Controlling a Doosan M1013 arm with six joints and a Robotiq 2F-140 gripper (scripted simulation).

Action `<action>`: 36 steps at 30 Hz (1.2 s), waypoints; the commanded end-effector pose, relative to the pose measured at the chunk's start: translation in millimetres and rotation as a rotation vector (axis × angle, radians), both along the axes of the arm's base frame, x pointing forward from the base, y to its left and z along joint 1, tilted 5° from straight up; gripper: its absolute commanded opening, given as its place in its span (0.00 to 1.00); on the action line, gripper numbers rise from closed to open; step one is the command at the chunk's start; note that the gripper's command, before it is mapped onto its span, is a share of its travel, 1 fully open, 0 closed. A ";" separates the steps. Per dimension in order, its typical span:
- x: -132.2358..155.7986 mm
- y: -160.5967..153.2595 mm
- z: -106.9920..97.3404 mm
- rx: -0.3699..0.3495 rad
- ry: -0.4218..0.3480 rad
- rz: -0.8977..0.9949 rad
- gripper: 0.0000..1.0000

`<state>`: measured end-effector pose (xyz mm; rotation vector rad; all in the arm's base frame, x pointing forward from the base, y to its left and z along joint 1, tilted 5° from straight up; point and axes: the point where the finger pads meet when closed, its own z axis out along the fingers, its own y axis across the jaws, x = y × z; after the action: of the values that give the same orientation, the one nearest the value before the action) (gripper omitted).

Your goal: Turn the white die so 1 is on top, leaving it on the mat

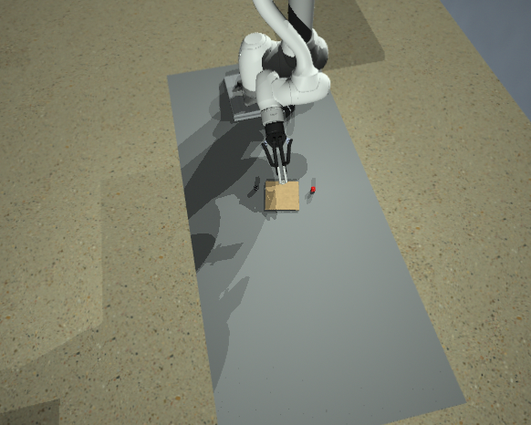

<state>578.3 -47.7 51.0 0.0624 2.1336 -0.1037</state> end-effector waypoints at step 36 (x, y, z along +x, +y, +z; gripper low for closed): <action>-5.2 -3.2 -78.8 0.000 -0.004 0.000 0.07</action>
<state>573.1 -50.9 -26.8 0.0623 2.1295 -0.1042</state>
